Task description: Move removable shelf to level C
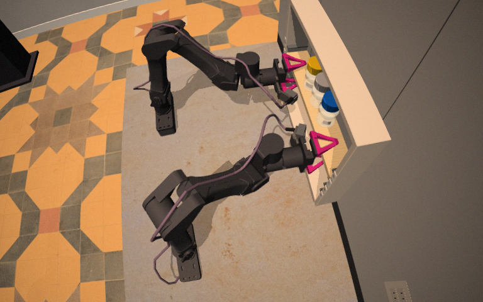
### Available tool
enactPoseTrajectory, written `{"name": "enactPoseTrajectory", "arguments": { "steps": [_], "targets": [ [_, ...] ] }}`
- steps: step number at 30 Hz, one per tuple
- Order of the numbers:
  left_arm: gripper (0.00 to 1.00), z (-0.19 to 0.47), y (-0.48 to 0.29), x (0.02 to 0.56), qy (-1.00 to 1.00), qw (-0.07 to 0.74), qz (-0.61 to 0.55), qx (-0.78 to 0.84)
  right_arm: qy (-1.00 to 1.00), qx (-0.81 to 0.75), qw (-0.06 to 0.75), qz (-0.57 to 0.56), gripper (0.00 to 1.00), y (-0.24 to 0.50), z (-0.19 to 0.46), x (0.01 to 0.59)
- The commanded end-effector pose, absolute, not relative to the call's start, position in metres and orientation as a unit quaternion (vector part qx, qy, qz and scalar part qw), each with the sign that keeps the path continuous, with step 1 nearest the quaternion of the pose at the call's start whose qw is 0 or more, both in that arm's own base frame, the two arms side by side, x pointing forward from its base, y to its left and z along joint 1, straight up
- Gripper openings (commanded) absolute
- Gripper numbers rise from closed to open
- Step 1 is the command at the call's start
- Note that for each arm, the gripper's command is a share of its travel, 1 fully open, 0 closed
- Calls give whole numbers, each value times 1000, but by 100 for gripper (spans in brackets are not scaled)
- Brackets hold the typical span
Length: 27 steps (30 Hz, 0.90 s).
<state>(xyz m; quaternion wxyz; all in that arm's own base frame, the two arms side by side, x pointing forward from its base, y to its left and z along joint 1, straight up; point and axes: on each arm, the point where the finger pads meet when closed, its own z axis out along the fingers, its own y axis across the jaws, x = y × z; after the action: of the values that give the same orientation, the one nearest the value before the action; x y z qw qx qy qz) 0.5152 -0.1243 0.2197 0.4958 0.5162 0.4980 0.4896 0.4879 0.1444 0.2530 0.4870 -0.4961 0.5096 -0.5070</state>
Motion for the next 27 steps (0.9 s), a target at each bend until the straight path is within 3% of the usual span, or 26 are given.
{"name": "enactPoseTrajectory", "arguments": {
  "steps": [1, 27],
  "targets": [
    [100, 231, -122, 508, 494, 506, 494, 506, 509, -491, 491, -509, 100, 142, 257, 480],
    [100, 231, -122, 480, 494, 506, 494, 506, 509, -491, 491, -509, 100, 143, 257, 453]
  ]
}}
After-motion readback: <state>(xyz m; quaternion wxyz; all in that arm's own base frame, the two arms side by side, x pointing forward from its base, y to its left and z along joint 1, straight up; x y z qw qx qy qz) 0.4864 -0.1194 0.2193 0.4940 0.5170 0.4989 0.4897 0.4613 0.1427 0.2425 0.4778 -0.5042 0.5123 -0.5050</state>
